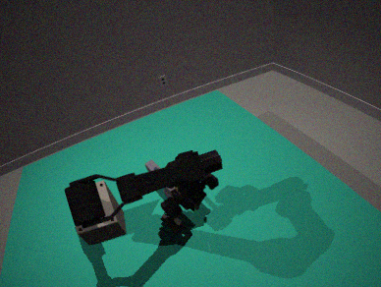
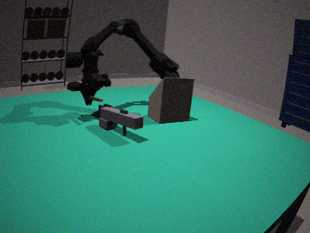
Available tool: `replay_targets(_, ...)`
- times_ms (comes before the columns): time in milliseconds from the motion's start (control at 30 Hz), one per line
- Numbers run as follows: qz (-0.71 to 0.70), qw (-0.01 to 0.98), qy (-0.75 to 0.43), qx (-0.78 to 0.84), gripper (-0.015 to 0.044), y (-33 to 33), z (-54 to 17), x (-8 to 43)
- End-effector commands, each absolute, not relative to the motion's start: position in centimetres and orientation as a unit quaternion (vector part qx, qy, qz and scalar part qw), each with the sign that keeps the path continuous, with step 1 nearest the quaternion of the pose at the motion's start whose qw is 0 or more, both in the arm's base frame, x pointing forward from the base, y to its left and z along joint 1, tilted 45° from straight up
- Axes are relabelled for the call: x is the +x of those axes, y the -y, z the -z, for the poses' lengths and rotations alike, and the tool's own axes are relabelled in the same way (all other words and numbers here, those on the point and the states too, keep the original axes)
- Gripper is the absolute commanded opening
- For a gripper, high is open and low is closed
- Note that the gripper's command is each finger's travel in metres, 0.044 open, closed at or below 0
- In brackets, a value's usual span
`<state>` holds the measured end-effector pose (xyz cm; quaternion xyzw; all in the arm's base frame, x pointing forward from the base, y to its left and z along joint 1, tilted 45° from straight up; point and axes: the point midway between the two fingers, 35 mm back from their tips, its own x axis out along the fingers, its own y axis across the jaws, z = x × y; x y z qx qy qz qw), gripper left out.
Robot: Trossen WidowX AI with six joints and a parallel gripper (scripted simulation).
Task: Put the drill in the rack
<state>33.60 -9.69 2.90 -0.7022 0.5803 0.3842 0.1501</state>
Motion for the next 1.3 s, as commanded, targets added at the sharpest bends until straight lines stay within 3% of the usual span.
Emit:
replay_targets(0,-0.381,0.153,-0.581,-0.703,0.0,9.7,-3.2,33.7)
replay_targets(1267,-0.381,0.151,-0.581,-0.703,0.0,11.8,-4.5,29.0)
